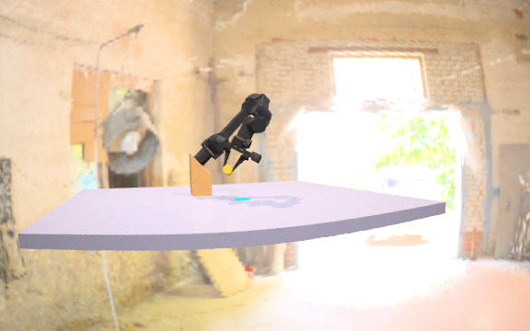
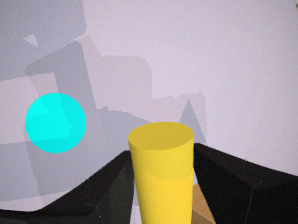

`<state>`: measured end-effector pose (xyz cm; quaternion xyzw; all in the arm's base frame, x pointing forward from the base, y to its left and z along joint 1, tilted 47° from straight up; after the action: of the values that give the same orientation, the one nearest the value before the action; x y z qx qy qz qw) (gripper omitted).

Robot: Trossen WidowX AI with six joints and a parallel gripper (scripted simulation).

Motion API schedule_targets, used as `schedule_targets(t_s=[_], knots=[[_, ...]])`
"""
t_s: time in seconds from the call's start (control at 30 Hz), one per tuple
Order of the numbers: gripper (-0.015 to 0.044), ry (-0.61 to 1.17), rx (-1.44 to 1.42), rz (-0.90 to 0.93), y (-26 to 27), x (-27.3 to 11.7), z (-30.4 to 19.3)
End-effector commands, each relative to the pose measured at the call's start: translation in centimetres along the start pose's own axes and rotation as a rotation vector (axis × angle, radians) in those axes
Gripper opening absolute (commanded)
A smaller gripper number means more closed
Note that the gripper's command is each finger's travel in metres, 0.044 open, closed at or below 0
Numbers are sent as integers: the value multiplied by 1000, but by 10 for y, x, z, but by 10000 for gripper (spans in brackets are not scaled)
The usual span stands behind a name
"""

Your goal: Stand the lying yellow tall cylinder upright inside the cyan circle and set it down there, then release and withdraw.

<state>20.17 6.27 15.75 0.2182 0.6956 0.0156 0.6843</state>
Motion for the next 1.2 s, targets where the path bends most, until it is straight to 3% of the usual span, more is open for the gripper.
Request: schedule_targets(t_s=[0.0,1.17], knots=[[105,-24,3,-18,0,1,-1],[105,-213,3,-128,4,11,-13]])
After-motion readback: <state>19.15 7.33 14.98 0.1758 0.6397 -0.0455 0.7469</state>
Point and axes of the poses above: the point midway between the two fingers, 35 mm back from their tips, its own x axis out along the fingers, its own y axis across the jaws, z = x × y, the point moved 7 cm from there along -x, back along the fingers, and after that the axes turned 5 degrees about x, right-handed, at the moved point
